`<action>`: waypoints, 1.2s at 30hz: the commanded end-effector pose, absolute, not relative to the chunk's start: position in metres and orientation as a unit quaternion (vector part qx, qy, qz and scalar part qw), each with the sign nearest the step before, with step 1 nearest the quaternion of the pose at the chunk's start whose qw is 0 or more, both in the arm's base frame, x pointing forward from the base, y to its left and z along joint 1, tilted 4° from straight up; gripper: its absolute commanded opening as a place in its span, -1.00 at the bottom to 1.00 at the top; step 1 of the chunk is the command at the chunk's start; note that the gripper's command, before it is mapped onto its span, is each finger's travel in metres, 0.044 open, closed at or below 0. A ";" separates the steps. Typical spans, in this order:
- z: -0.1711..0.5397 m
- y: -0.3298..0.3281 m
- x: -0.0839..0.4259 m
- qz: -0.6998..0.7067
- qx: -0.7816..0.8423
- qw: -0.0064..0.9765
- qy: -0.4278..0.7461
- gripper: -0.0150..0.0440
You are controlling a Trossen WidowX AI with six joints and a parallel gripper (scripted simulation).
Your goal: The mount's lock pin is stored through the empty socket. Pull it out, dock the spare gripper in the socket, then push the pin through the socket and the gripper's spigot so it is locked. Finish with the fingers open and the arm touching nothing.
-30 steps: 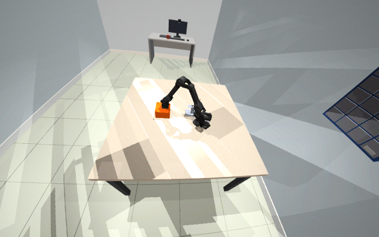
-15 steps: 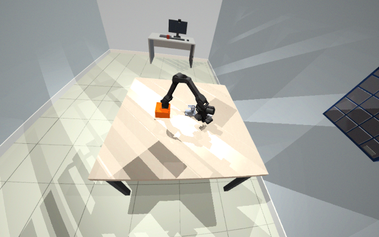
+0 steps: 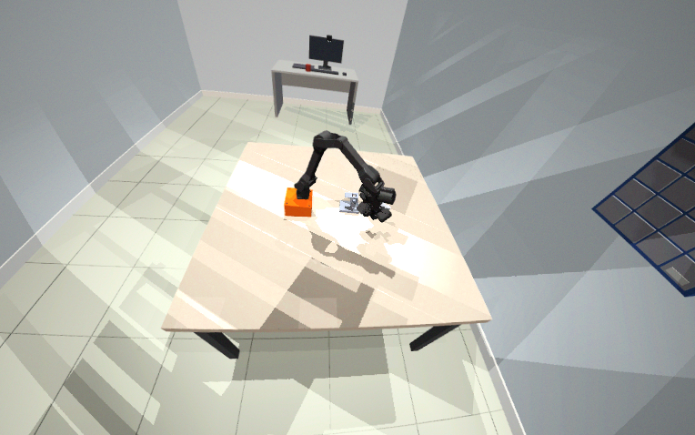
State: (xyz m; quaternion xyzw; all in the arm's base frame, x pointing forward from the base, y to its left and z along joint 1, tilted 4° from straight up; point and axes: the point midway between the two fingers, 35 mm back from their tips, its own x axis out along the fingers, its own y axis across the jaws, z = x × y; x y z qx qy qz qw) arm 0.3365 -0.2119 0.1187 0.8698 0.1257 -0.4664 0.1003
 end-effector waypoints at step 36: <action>0.151 -0.150 0.325 -0.395 0.775 0.443 0.218 -0.49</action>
